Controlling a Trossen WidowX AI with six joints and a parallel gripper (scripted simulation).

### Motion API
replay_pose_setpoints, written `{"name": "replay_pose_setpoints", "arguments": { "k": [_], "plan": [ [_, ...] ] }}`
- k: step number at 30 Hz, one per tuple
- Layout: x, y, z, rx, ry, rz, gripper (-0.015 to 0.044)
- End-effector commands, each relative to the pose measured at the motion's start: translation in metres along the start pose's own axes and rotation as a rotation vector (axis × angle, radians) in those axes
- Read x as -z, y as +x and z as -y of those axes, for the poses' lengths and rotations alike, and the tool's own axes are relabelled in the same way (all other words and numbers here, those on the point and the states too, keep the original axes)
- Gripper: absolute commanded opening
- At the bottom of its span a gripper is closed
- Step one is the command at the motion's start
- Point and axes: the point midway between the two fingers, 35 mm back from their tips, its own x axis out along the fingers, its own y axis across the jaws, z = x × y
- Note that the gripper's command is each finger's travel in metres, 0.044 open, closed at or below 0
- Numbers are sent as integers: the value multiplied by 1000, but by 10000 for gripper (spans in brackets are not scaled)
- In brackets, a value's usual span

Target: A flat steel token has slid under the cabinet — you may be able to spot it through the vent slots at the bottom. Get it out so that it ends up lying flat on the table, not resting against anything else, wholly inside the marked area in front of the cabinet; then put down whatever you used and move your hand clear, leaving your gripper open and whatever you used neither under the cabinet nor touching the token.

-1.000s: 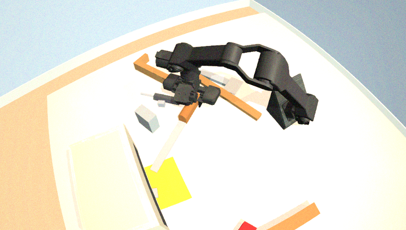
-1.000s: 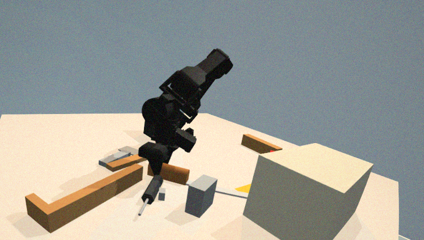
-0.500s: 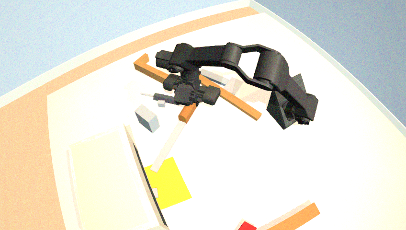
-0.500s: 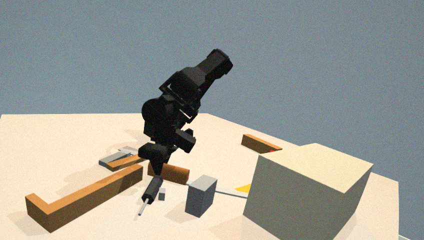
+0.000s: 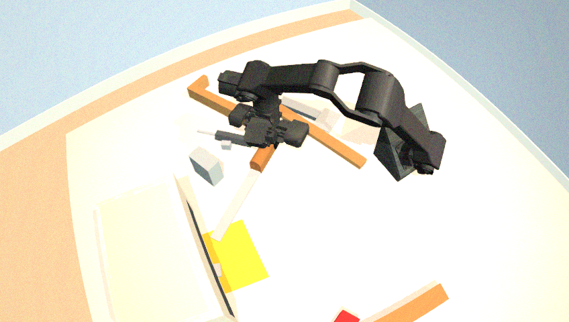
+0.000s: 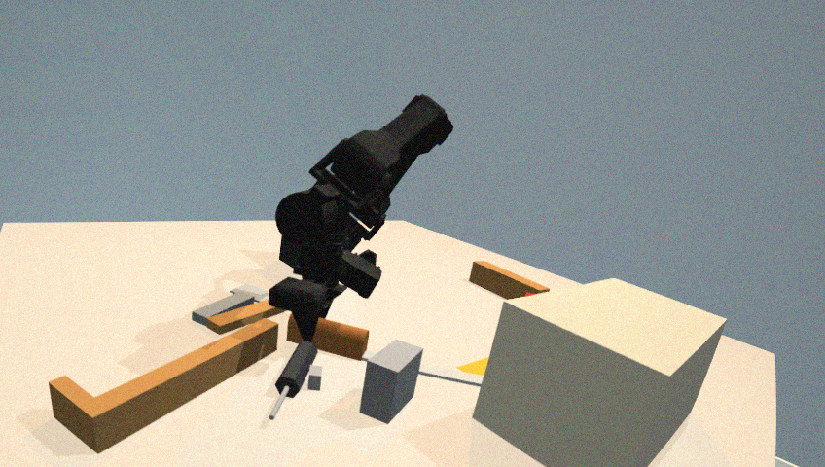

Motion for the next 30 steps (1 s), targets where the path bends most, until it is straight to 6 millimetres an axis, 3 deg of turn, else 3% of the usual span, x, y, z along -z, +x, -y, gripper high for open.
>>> {"name": "replay_pose_setpoints", "arguments": {
  "k": [1,30],
  "plan": [
    [-4,0,0,0,2,1,0],
    [-67,0,1,-4,7,6,0]
  ]
}}
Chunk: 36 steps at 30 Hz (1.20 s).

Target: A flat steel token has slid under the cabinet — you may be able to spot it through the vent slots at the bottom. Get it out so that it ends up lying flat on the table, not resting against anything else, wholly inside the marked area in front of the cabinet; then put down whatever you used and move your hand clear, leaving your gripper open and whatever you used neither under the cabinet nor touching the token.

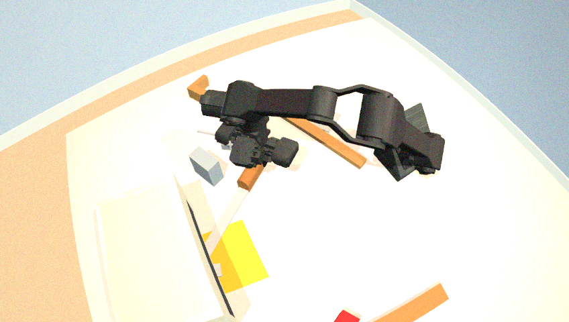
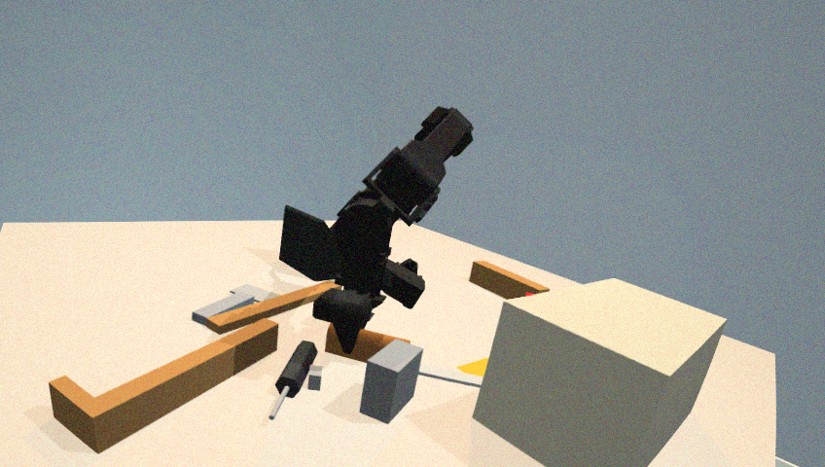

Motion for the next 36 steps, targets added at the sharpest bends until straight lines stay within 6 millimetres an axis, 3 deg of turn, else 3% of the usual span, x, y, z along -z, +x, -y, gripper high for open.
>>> {"name": "replay_pose_setpoints", "arguments": {
  "k": [1,27,36],
  "plan": [
    [-9,0,0,0,-1,4,0],
    [-66,0,-1,-2,-3,7,0],
    [-69,1,-5,-3,-3,7,0]
  ]
}}
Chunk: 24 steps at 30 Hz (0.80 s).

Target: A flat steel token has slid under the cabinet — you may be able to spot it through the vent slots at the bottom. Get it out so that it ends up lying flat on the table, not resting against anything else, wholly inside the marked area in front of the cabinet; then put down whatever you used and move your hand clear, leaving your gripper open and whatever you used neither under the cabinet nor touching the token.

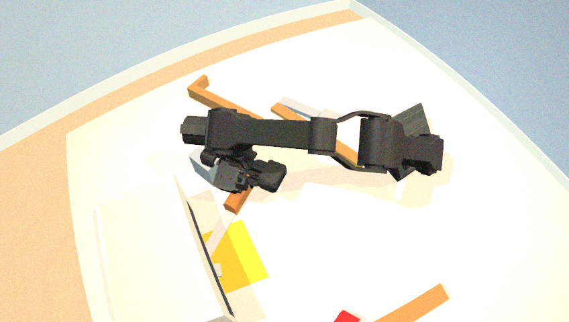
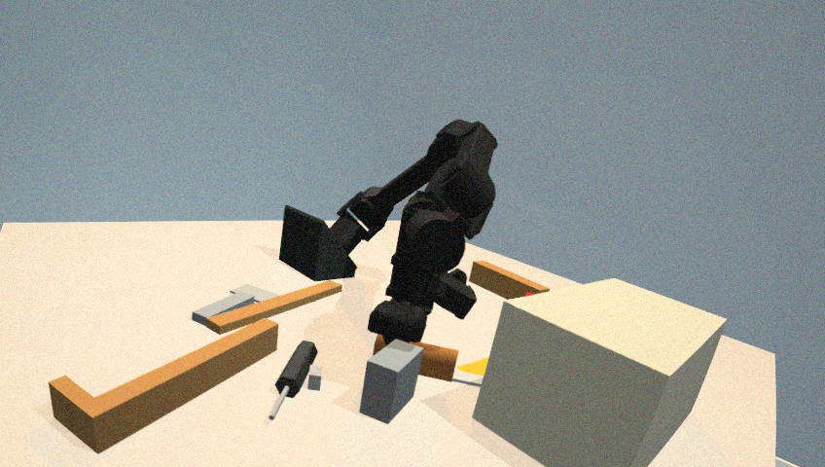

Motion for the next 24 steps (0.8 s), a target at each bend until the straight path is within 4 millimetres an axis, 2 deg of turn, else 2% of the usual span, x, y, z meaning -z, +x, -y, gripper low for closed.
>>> {"name": "replay_pose_setpoints", "arguments": {
  "k": [1,24],
  "plan": [
    [-1,1,-3,-3,1,4,0],
    [-1,1,-25,-4,2,4,0]
  ]
}}
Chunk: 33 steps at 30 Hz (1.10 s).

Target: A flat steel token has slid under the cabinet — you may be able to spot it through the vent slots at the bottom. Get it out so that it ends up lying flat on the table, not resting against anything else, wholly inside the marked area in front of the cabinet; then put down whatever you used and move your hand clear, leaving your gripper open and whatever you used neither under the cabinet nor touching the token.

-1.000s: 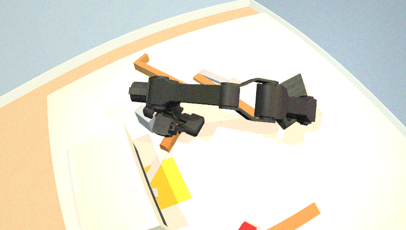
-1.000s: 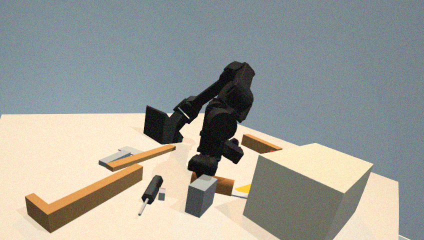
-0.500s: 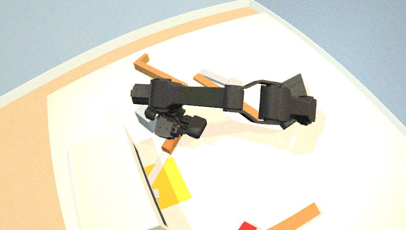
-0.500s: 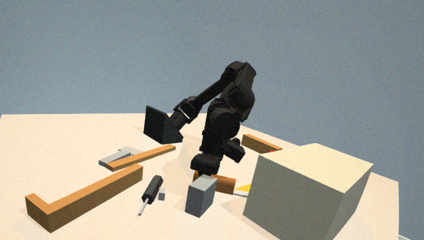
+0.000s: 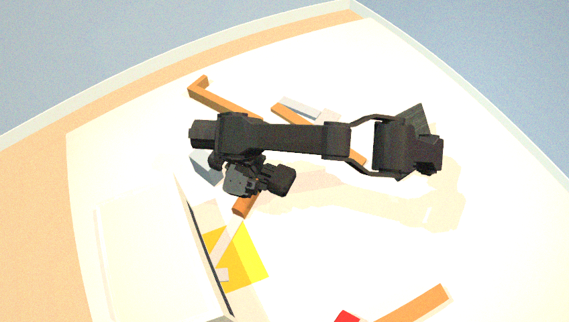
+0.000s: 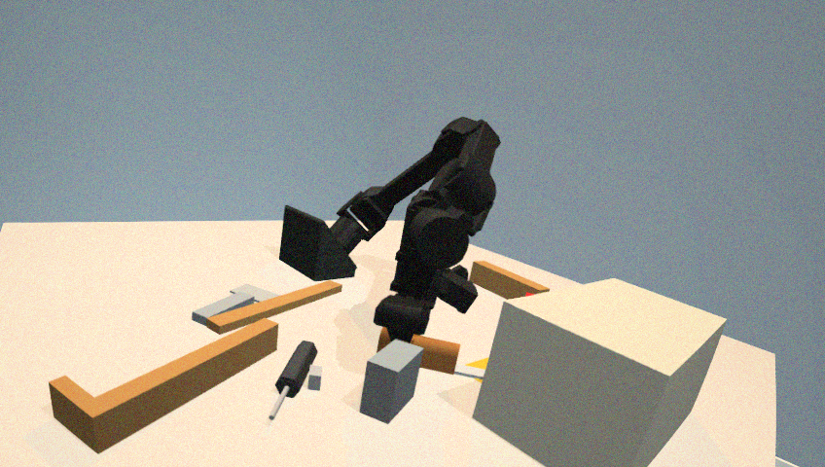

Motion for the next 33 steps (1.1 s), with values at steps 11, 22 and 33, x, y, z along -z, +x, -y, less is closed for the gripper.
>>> {"name": "replay_pose_setpoints", "arguments": {
  "k": [11,22,33],
  "plan": [
    [10,1,-6,-5,2,3,0],
    [36,1,-5,-4,3,2,0],
    [60,1,-4,-4,3,1,0]
  ]
}}
